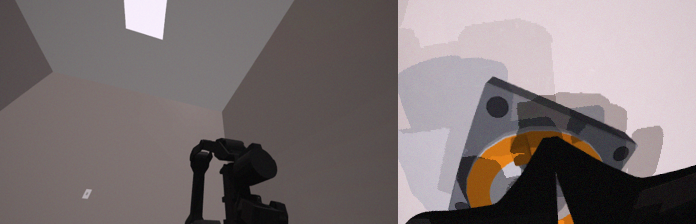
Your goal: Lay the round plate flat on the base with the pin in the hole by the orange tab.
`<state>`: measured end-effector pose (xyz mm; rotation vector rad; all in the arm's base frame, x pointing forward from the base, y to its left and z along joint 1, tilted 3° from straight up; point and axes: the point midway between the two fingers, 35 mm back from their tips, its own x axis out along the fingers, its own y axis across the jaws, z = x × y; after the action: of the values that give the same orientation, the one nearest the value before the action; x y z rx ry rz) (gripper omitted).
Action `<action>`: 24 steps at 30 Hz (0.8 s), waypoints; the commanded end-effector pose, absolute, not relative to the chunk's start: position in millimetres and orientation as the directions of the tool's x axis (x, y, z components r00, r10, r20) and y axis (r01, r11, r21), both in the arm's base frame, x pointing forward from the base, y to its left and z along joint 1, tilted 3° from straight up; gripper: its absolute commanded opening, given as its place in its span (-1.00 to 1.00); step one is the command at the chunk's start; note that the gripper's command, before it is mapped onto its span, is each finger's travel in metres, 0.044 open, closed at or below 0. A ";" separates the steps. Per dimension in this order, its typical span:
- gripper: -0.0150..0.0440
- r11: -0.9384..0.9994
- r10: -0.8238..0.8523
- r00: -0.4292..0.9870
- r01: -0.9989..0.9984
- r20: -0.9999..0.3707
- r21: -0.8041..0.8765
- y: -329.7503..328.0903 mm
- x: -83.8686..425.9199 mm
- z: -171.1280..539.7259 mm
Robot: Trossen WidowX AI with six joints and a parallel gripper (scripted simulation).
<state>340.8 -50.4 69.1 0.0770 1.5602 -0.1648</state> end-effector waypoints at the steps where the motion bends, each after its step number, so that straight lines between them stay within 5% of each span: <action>1: -0.49 0.987 -0.060 0.011 0.148 -0.998 -0.058 -50.3 342.3 66.7; 24: -0.49 0.987 -0.057 0.011 0.148 -0.998 -0.055 -18.4 344.3 63.8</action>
<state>345.4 -24.9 65.1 0.0653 1.5488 -0.1676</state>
